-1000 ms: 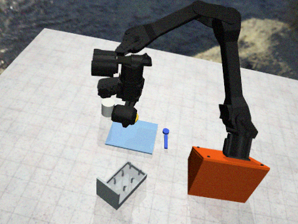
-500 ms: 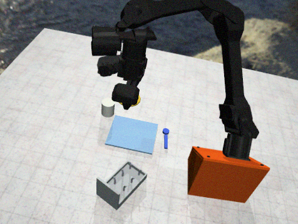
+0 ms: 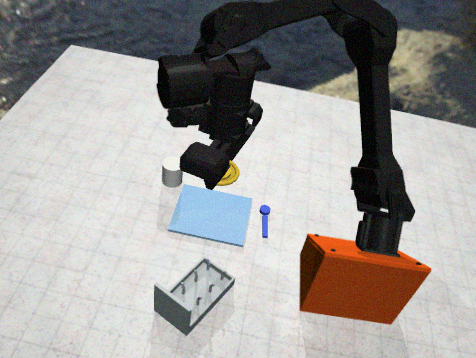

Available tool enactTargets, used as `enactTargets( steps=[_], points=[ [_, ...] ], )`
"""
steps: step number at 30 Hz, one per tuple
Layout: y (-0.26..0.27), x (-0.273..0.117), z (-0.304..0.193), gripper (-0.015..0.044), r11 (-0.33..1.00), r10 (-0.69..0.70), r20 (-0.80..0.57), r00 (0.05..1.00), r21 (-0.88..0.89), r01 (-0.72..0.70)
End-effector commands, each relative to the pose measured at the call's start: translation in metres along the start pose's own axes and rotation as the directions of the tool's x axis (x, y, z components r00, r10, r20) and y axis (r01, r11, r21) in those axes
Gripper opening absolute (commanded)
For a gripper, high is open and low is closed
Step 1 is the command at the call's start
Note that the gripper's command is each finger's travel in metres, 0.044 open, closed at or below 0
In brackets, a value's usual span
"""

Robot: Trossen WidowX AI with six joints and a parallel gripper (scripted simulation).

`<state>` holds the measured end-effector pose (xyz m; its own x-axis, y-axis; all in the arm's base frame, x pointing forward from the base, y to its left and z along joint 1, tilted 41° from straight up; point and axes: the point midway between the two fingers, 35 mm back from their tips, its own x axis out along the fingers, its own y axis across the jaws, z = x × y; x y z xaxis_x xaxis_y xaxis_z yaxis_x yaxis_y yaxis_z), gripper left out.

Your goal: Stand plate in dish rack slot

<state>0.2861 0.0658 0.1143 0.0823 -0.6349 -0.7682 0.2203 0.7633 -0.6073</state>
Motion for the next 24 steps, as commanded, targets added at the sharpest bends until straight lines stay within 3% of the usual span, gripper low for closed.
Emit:
enactTargets(
  steps=[1, 5, 12, 24],
  points=[
    [0.017, 0.002, -0.027, 0.0, 0.992, -0.004, -0.005, 1.0, 0.13, 0.005],
    [0.028, 0.004, -0.049, 0.0, 0.972, -0.011, -0.006, 1.0, 0.236, 0.012],
    [0.029, 0.005, -0.05, 0.0, 0.971, -0.01, -0.008, 1.0, 0.239, 0.011],
    [0.034, 0.038, -0.058, 0.0, 0.994, 0.109, -0.168, 0.98, 0.047, -0.103]
  ],
)
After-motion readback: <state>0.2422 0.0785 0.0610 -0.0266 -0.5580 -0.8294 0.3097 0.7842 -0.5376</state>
